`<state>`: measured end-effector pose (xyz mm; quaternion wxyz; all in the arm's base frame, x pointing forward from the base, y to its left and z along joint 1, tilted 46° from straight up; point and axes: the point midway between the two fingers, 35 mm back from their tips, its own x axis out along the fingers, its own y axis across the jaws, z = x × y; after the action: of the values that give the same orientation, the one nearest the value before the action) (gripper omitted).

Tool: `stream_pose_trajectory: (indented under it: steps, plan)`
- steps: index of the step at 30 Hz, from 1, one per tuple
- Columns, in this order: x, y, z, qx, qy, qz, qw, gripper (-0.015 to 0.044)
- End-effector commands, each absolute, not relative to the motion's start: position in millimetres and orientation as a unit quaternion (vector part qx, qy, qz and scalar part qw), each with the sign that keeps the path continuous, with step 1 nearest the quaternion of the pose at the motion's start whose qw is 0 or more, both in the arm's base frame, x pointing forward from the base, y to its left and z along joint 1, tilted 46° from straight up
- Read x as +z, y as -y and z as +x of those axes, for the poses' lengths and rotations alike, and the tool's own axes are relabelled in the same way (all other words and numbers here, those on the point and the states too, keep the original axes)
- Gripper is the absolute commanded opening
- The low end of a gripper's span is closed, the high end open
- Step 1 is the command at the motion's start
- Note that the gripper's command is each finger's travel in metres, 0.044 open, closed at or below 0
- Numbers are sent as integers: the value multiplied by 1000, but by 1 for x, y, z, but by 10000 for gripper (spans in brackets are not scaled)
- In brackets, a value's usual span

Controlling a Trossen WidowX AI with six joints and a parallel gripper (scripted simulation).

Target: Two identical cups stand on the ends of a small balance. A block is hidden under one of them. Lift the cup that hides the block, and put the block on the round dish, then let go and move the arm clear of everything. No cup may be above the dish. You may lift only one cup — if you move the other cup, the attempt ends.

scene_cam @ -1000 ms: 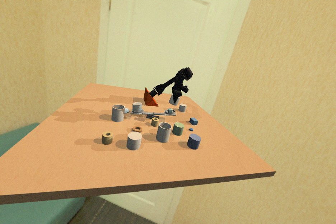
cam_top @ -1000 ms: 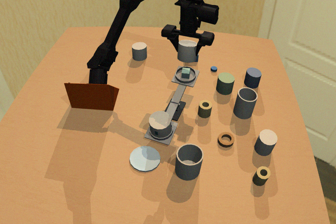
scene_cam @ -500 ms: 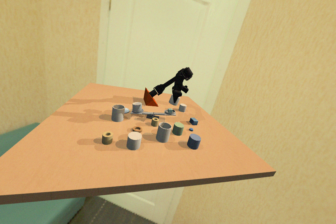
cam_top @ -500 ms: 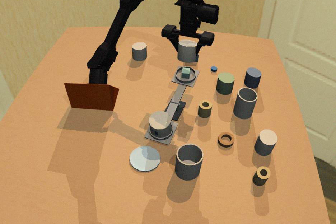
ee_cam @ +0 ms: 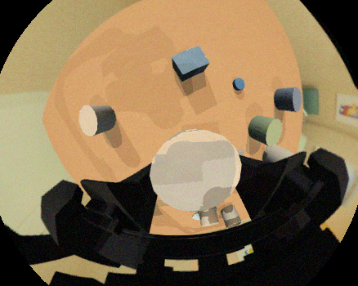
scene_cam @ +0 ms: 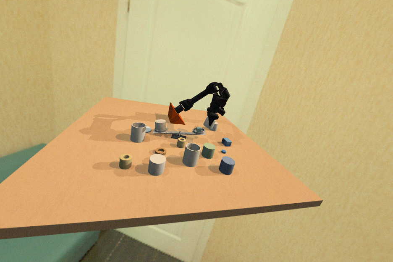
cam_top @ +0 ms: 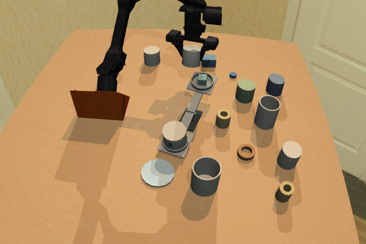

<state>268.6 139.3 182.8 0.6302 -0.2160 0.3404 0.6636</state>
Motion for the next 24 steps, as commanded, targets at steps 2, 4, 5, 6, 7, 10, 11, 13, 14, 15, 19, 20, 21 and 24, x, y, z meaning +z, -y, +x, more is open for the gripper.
stream_pose_trajectory:
  steps: [2, 4, 5, 6, 7, 10, 11, 13, 14, 15, 19, 20, 21, 24]
  plan:
    - [186, -167, 231, 667, -338, -210, 631, 0]
    - [187, -175, 217, 669, -336, -207, 630, 0]
    - [187, -180, 209, 670, -335, -205, 629, 0]
    - [187, -183, 203, 671, -335, -204, 629, 0]
    - [187, -184, 200, 672, -334, -203, 629, 0]
    - [187, -185, 198, 672, -334, -203, 629, 0]
    - [187, -185, 198, 672, -334, -203, 629, 0]
    - [185, -187, 198, 672, -334, -203, 629, 0]
    - [184, -188, 198, 672, -334, -203, 629, 0]
    - [181, -190, 198, 672, -334, -203, 629, 0]
    - [171, -202, 196, 672, -334, -203, 629, 0]
    - [167, -205, 195, 673, -333, -203, 629, 0]
    - [164, -208, 194, 673, -333, -202, 629, 0]
    - [160, -213, 193, 673, -333, -202, 629, 0]
